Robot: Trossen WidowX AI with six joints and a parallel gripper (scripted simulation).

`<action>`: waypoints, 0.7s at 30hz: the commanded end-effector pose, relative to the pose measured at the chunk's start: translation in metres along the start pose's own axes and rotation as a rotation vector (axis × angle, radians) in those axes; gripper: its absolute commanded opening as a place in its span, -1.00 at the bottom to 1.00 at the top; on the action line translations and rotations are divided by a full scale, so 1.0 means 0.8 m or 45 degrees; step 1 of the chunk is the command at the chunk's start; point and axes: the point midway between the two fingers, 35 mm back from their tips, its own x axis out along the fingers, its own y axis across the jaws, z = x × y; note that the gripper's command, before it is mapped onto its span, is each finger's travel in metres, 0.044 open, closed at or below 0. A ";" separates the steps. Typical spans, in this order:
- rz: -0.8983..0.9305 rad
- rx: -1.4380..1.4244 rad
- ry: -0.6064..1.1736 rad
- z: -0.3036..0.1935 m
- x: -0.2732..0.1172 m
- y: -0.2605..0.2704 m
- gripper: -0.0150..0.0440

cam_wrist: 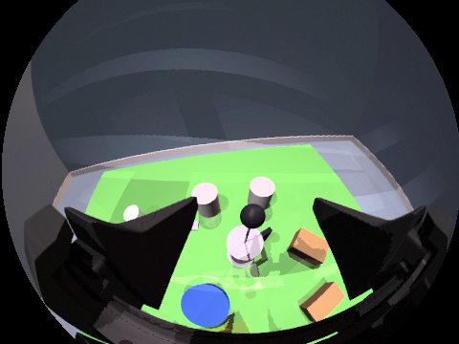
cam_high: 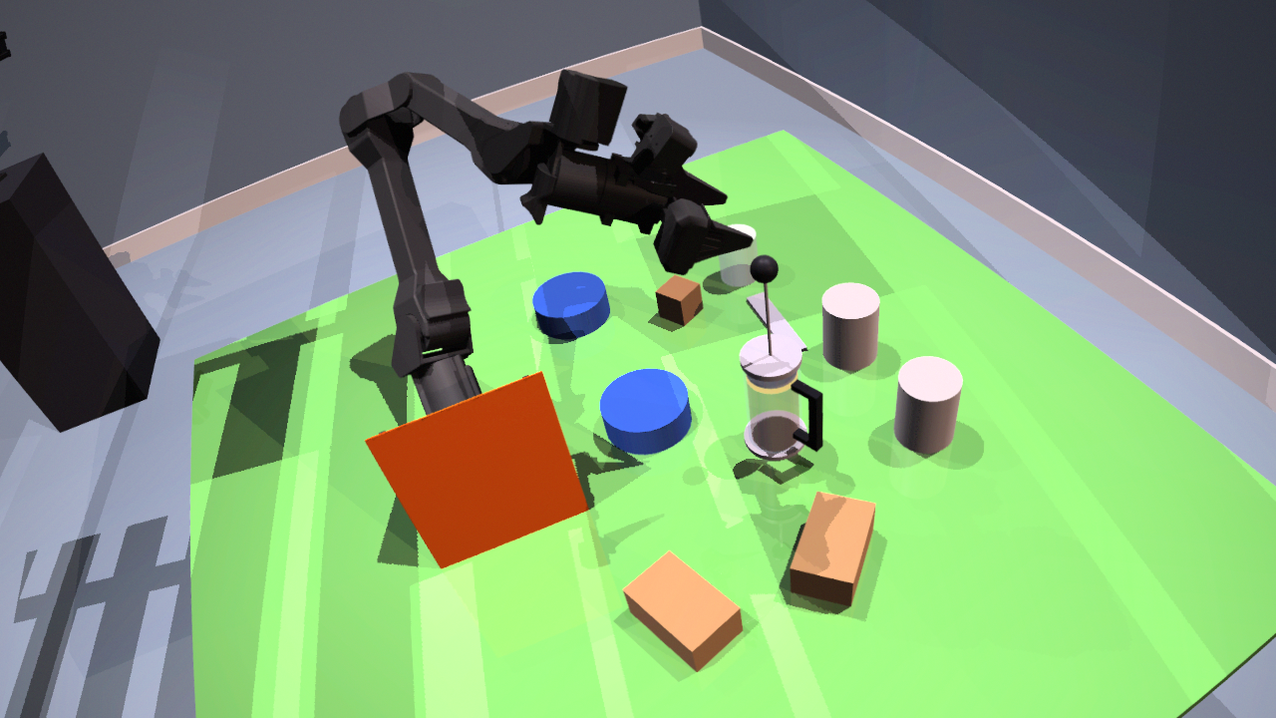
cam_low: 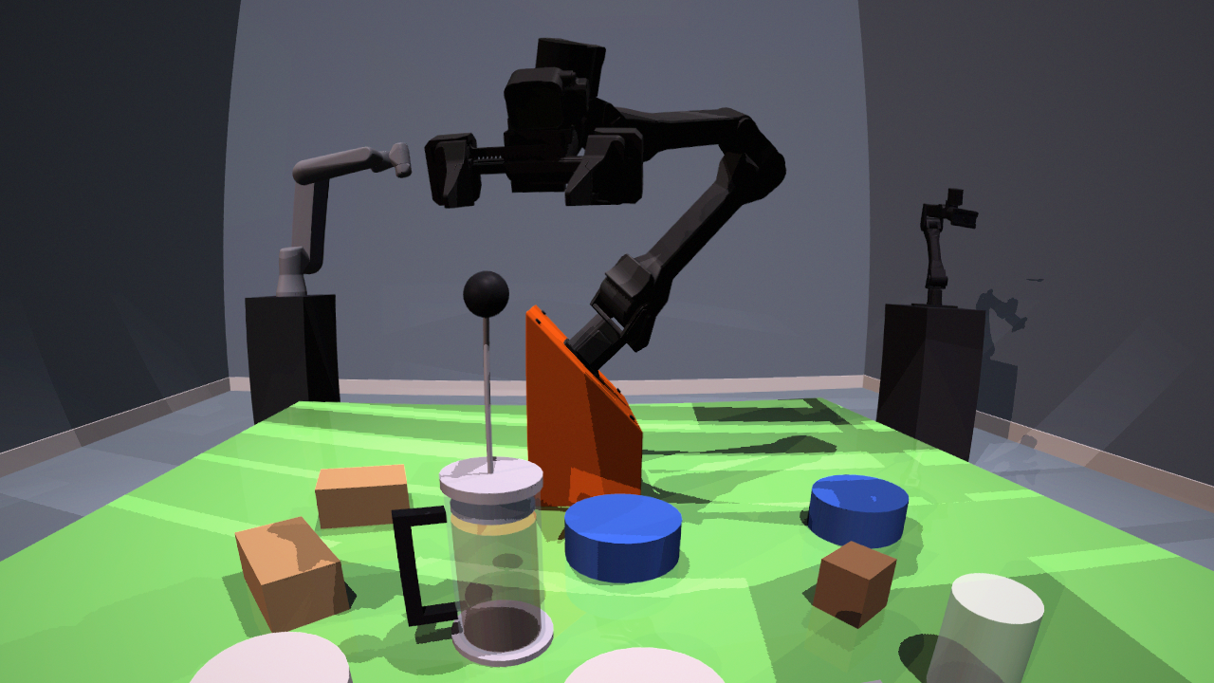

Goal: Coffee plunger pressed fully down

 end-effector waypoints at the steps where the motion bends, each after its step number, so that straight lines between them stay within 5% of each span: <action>1: 0.001 0.025 0.015 -0.044 0.021 -0.004 1.00; 21: -0.002 0.026 0.015 -0.051 0.046 -0.004 1.00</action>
